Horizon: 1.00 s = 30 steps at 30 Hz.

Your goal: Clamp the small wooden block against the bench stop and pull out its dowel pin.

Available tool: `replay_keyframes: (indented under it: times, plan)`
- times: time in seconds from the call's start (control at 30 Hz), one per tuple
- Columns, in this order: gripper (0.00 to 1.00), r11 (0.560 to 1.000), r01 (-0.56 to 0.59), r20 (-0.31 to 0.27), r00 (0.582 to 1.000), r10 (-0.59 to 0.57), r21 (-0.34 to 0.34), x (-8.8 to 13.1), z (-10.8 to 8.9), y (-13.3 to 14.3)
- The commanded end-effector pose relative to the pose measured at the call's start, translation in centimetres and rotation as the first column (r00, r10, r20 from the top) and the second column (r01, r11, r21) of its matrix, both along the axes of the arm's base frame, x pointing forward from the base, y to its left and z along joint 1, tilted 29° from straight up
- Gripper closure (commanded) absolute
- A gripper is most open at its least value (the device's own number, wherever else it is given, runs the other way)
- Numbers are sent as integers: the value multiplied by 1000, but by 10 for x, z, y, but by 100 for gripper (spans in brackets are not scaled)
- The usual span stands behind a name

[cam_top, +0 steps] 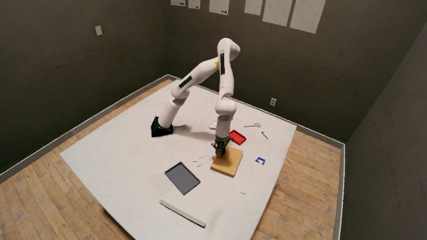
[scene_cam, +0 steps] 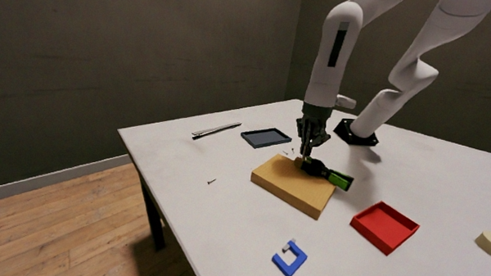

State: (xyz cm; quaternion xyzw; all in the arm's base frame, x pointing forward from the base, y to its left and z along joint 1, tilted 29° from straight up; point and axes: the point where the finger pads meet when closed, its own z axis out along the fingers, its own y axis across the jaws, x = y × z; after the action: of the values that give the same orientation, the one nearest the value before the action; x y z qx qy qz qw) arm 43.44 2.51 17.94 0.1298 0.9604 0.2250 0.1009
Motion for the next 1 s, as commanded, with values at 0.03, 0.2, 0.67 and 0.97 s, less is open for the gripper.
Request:
replay_keyframes:
  times: [0.03, 0.2, 0.67, 0.97]
  plan:
    - [90, 1000, 25, -7, 1000, -25, 14, 2, 4, 2]
    - [90, 998, 55, -22, 998, -55, 22, 2, 4, 2]
    - [90, 996, 83, -35, 996, -82, 29, 1, 4, 2]
    - [90, 1000, 23, -7, 1000, -23, 13, 1, 4, 2]
